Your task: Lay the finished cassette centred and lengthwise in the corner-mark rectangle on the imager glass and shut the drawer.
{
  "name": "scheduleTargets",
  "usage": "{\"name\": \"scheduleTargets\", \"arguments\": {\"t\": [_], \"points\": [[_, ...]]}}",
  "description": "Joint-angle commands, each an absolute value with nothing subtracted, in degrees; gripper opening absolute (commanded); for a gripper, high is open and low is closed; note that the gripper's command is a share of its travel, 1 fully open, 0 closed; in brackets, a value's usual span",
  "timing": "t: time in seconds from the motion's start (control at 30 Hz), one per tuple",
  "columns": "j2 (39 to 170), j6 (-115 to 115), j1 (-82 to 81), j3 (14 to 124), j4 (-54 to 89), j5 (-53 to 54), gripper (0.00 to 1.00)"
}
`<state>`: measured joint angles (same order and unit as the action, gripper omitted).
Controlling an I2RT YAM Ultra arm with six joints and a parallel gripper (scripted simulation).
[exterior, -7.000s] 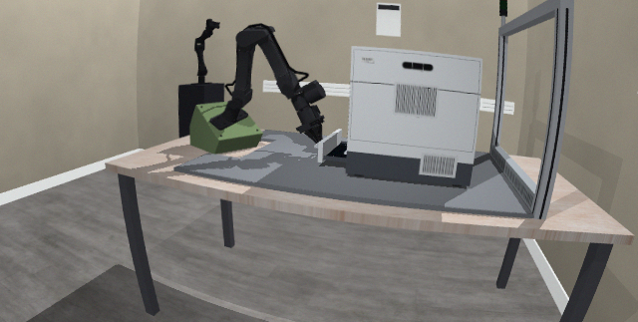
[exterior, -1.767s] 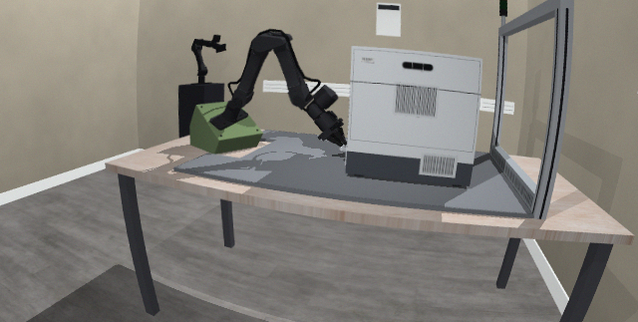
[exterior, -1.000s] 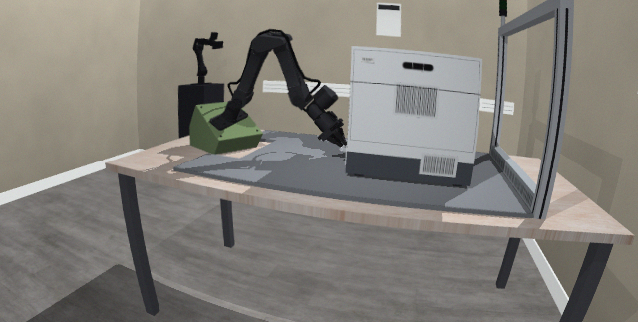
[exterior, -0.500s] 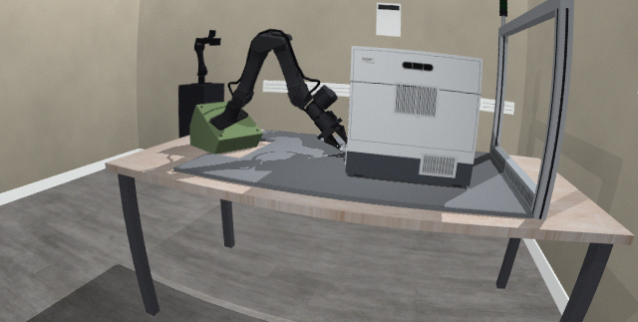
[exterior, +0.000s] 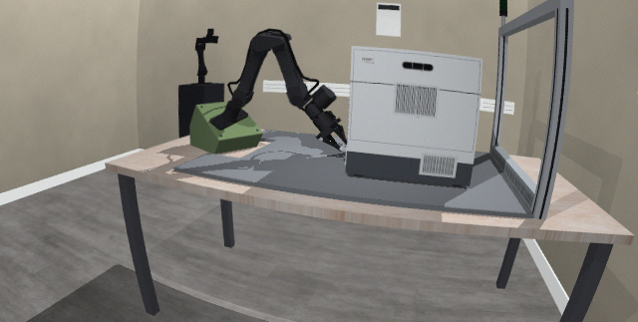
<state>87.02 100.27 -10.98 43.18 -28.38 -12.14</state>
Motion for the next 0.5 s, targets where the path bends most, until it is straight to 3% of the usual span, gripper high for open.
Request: {"name": "scheduleTargets", "arguments": {"t": [0.0,0.47], "points": [[84.38,100.07,-11.96,41.83,-27.34,-11.69,0.35],[80.39,99.59,-12.65,39.39,-25.75,-13.02,0.35]]}}
